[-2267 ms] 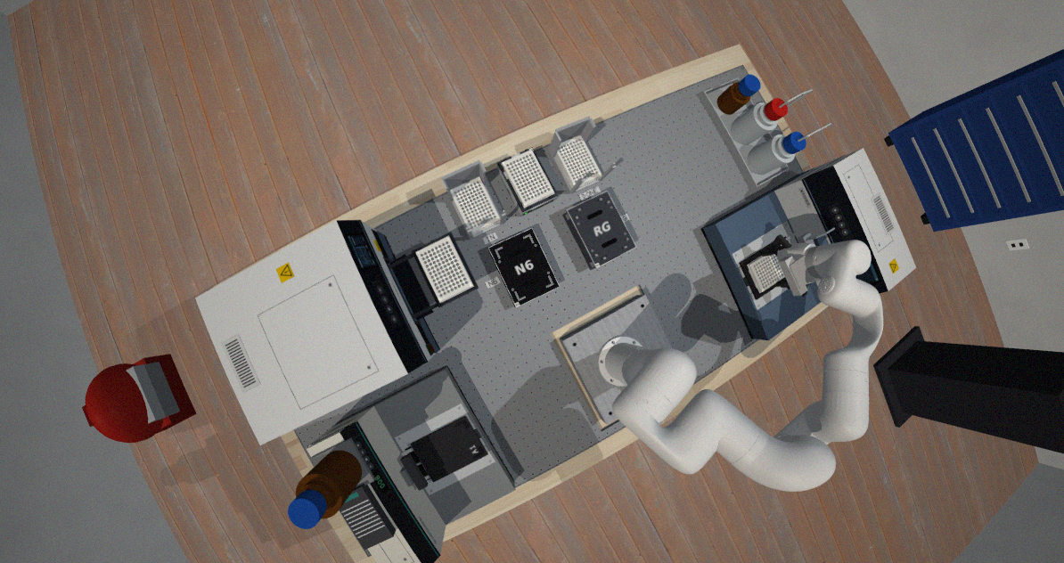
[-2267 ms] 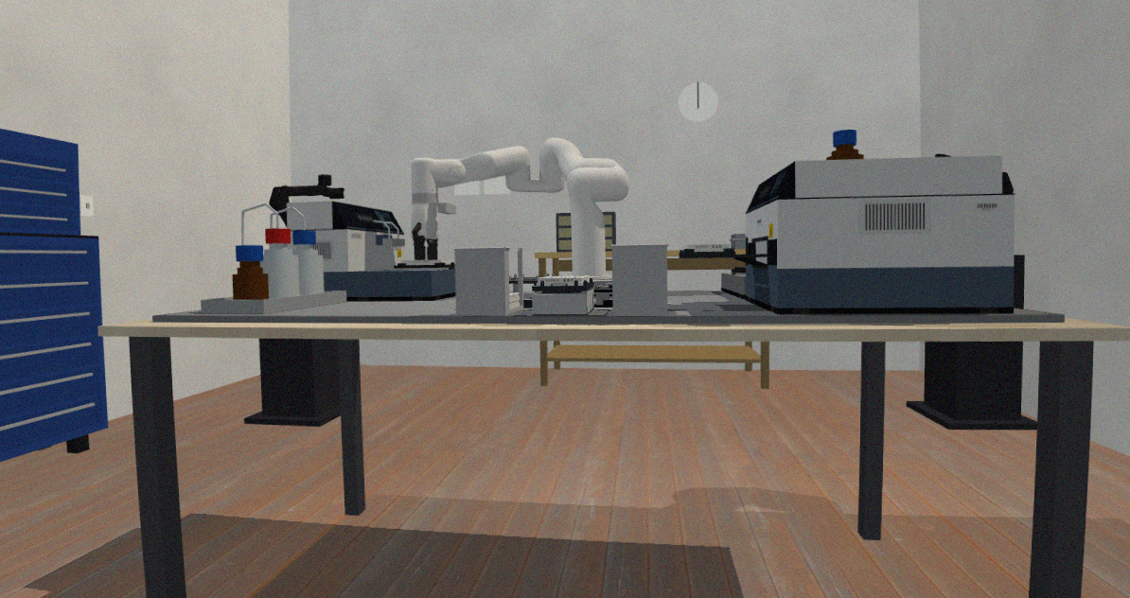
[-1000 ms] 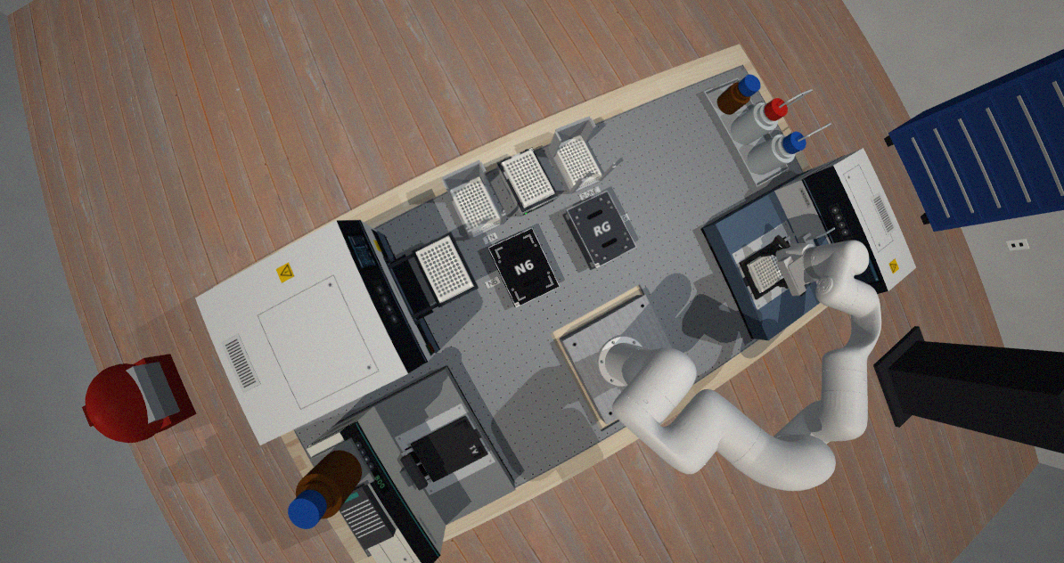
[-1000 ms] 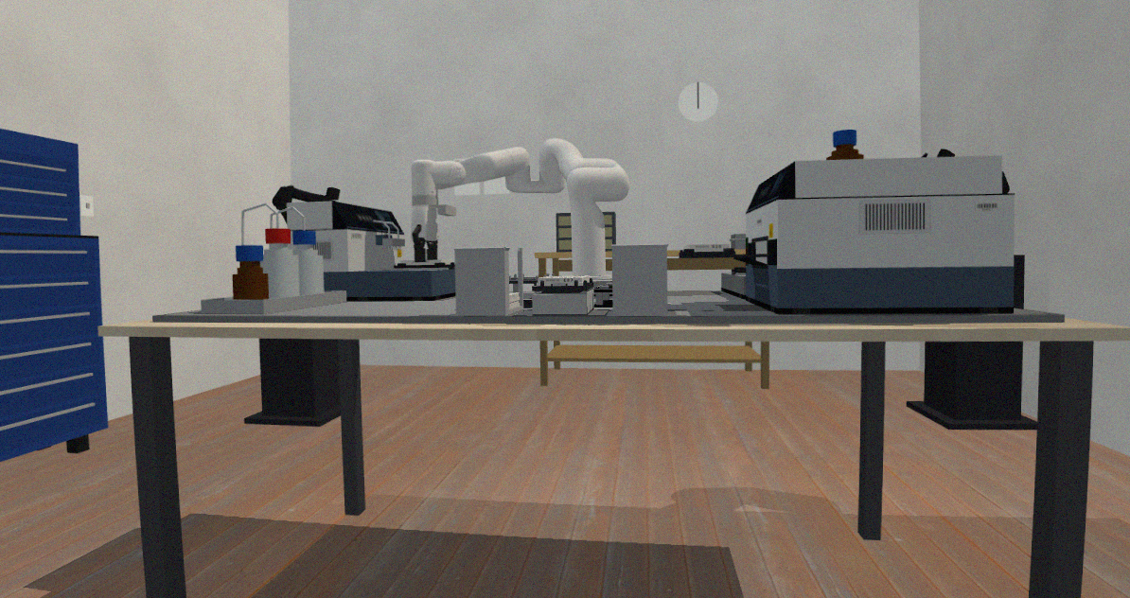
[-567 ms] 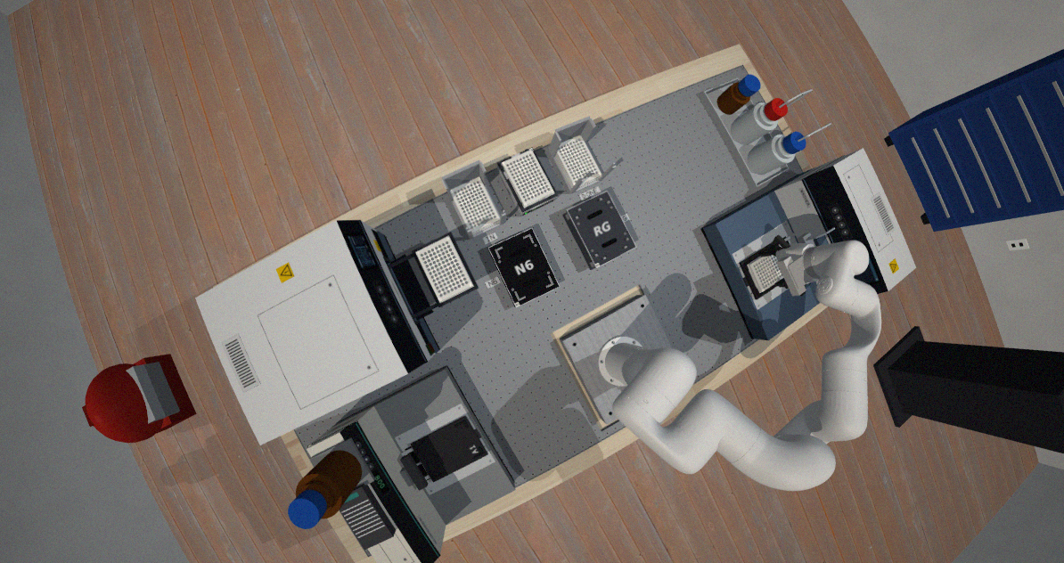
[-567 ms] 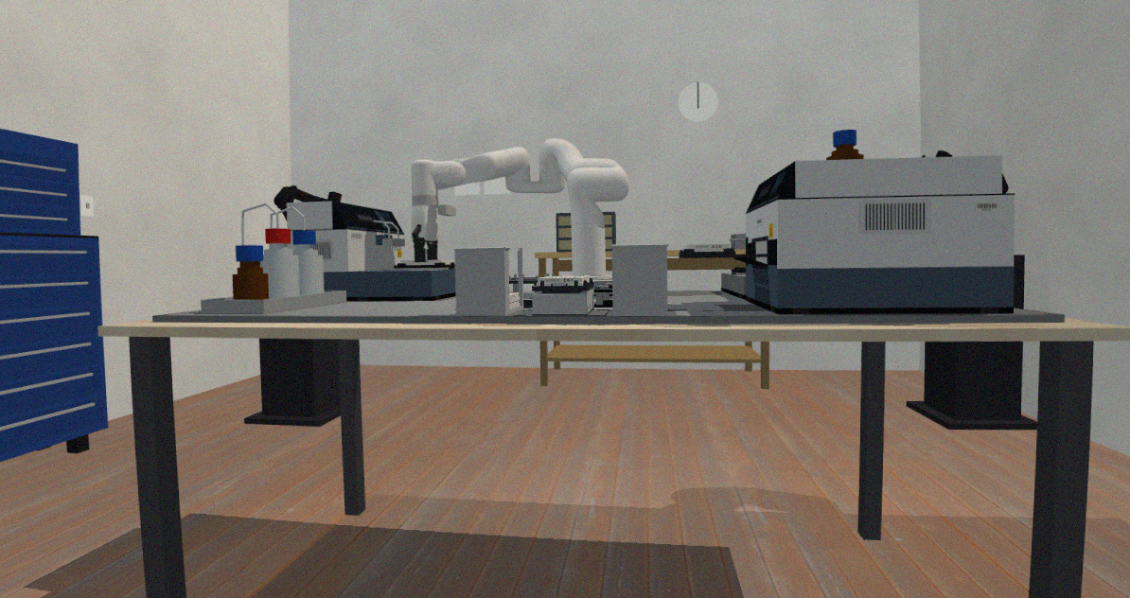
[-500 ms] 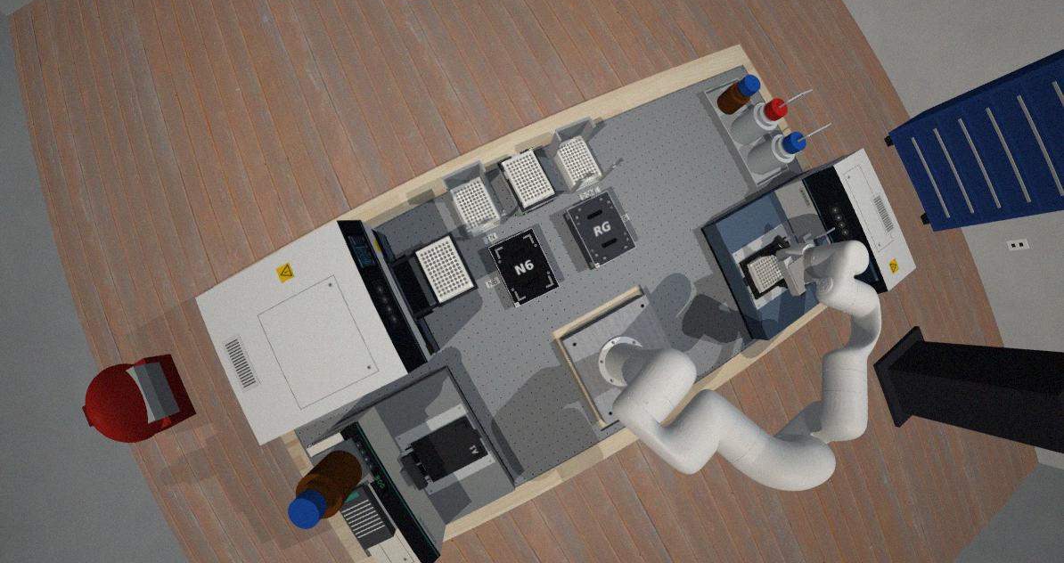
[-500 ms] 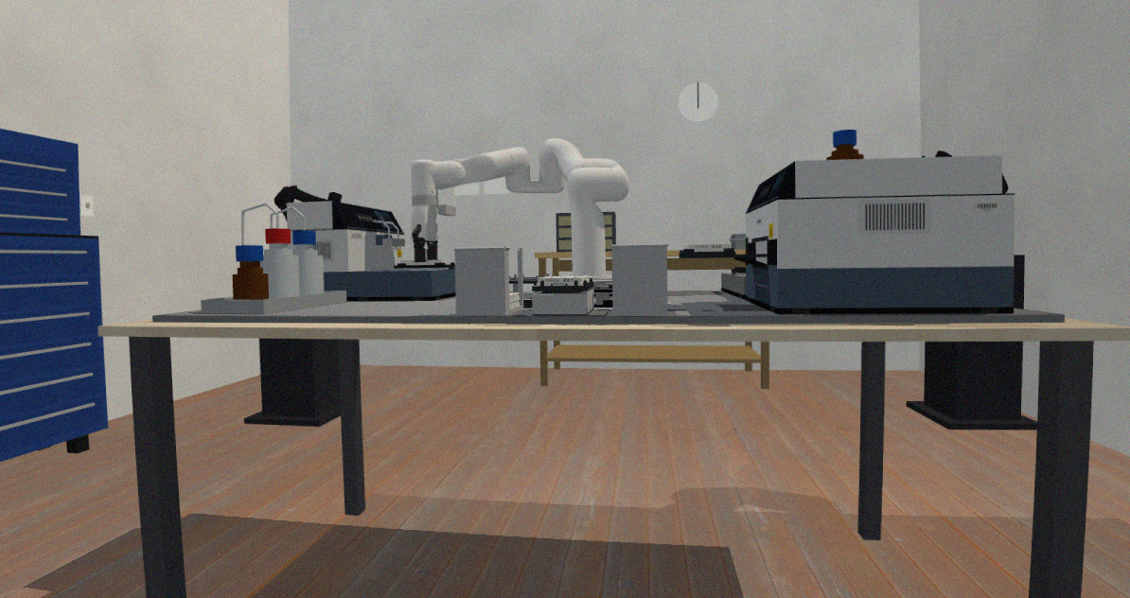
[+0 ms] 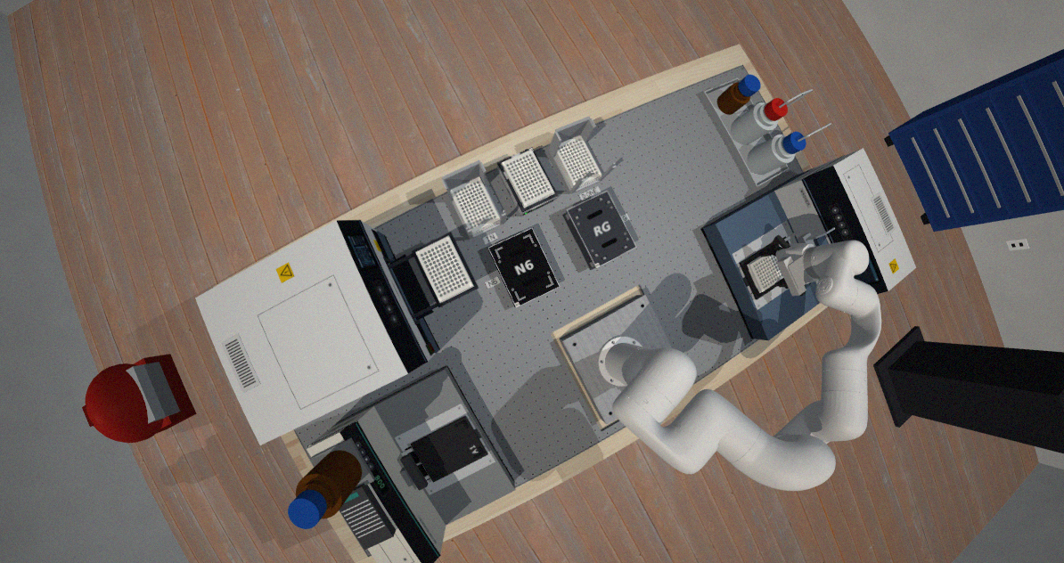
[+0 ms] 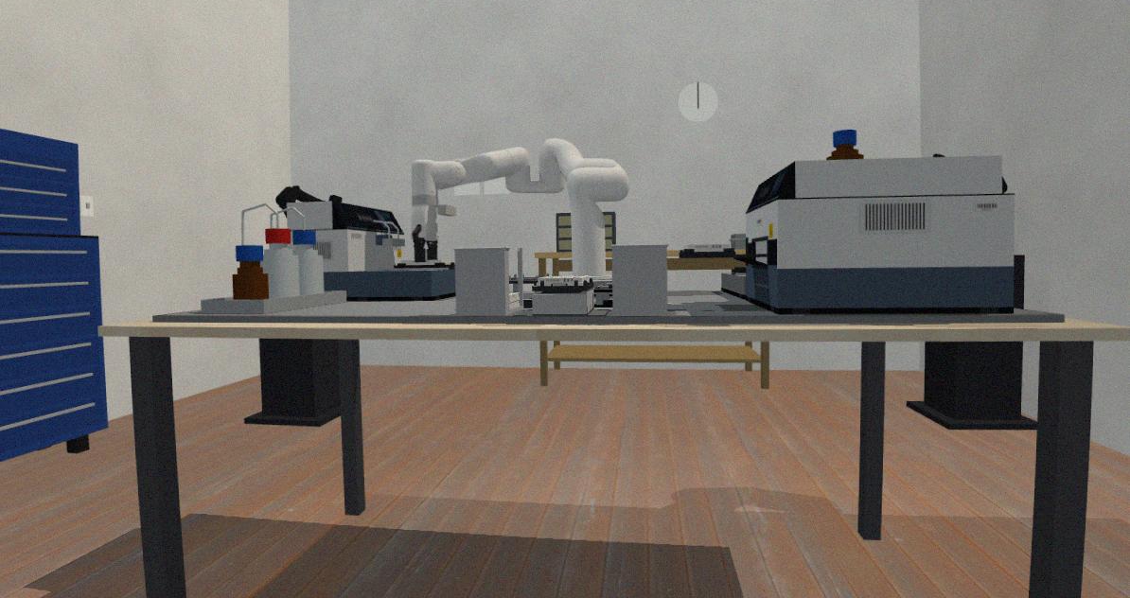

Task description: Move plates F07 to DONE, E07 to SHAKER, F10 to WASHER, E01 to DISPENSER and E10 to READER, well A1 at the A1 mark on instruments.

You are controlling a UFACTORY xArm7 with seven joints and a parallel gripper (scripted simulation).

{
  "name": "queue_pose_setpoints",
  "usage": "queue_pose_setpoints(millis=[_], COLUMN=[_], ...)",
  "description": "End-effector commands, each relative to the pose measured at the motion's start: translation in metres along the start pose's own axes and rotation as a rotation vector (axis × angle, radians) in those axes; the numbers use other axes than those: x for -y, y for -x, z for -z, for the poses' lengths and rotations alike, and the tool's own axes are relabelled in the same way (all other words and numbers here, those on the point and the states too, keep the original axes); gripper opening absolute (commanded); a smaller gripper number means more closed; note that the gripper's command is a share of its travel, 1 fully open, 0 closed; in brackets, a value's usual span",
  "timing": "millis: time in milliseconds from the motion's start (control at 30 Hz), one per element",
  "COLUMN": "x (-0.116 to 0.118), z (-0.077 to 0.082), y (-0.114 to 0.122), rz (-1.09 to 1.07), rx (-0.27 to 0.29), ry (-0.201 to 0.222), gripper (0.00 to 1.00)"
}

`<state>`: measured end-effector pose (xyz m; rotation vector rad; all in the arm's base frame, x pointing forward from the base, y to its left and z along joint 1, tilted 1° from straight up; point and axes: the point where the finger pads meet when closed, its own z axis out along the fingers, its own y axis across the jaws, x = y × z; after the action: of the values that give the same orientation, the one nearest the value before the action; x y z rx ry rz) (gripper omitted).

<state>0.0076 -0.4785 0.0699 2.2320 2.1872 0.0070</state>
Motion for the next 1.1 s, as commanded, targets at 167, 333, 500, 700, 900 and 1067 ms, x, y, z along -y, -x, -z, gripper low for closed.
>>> queue_pose_setpoints(millis=[167, 333, 500, 700, 900, 1067], x=[-0.0005, -0.0005, -0.0005, -0.0005, -0.0005, -0.0005], z=[0.0018, 0.0018, 0.0021, 0.0041, 0.0061, 0.0071], y=[0.0012, 0.0012, 0.0012, 0.0012, 0.0012, 0.0012], rz=[0.000, 0.000, 0.000, 0.000, 0.000, 0.000], rx=[0.005, 0.005, 0.004, 0.004, 0.004, 0.004], ry=[0.001, 0.001, 0.001, 0.001, 0.001, 0.001], gripper=[0.00, 0.00, 0.00, 0.00, 0.00, 0.00])
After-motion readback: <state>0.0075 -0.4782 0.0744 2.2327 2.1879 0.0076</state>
